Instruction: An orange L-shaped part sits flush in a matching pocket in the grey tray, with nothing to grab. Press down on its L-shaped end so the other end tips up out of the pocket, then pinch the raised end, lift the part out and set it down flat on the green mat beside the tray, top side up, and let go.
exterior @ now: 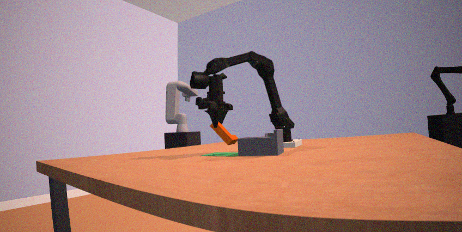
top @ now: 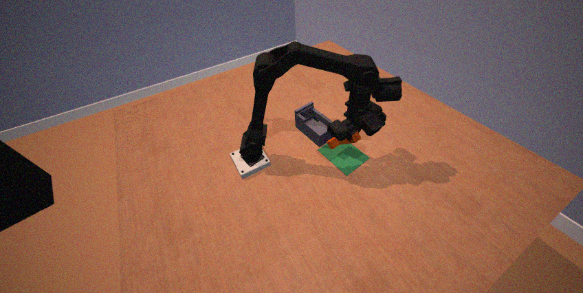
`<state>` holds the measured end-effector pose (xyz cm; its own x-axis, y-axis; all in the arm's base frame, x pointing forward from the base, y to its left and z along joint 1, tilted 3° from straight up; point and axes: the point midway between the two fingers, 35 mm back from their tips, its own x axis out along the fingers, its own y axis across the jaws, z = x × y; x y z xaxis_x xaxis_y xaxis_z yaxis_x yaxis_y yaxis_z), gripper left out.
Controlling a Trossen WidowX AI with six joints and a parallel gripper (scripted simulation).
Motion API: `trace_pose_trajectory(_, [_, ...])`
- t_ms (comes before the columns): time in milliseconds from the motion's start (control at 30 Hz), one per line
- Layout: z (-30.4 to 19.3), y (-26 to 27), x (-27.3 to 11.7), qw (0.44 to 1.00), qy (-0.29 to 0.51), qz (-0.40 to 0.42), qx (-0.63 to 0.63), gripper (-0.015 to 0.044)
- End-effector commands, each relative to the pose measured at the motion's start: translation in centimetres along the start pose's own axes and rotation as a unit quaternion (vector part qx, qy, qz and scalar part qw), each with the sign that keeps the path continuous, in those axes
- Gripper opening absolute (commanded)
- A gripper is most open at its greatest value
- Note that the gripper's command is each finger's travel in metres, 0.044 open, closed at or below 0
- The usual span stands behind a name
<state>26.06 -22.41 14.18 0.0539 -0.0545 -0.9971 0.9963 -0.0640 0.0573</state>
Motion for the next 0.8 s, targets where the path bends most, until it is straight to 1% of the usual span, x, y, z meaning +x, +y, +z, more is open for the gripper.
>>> trace_pose_trajectory(0, [-0.1, 0.0, 0.8, 1.0, 0.003, 0.0, -0.003, 0.0])
trace_pose_trajectory(533, [-0.1, 0.0, 3.4, 1.0, 0.003, 0.0, -0.003, 0.0])
trace_pose_trajectory(767, [-0.1, 0.0, 3.5, 1.0, 0.003, 0.0, -0.003, 0.0])
